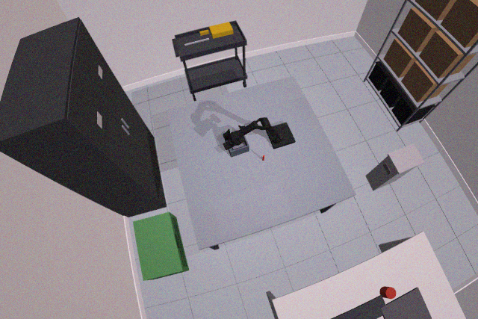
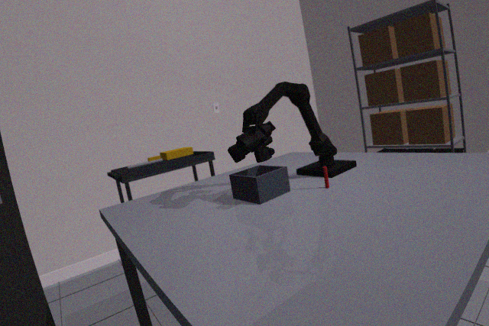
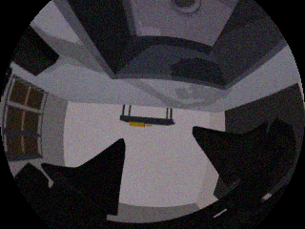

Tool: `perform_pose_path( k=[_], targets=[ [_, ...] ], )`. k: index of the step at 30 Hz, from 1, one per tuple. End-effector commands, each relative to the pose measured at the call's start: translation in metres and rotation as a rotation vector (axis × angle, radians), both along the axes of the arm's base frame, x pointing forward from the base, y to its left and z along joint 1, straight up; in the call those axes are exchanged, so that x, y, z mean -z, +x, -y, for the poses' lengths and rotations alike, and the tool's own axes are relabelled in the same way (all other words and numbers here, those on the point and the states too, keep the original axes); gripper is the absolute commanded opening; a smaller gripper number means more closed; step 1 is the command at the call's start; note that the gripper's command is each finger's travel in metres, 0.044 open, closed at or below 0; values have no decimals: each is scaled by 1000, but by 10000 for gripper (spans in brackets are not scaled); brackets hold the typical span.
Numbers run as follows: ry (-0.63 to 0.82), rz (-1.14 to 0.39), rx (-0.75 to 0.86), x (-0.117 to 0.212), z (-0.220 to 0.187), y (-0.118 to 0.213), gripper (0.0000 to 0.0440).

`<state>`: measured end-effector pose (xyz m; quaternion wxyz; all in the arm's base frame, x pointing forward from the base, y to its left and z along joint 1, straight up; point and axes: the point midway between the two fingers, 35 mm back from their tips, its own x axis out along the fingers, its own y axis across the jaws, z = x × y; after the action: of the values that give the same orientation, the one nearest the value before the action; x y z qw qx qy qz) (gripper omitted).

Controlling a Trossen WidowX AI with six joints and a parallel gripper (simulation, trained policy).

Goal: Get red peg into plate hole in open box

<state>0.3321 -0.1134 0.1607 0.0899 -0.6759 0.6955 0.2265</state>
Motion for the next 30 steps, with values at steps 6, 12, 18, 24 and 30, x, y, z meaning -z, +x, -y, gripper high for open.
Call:
perform_pose_path(
  k=[6, 12, 18, 24, 30],
  targets=[
    [60, 195, 43, -8, -17, 4, 440],
    [131, 384, 92, -19, -38, 4, 440],
    [211, 566, 154, -30, -60, 1, 440],
    [298, 736, 236, -39, -82, -7, 440],
    [386, 891, 344, -46, -103, -19, 440]
  ],
)
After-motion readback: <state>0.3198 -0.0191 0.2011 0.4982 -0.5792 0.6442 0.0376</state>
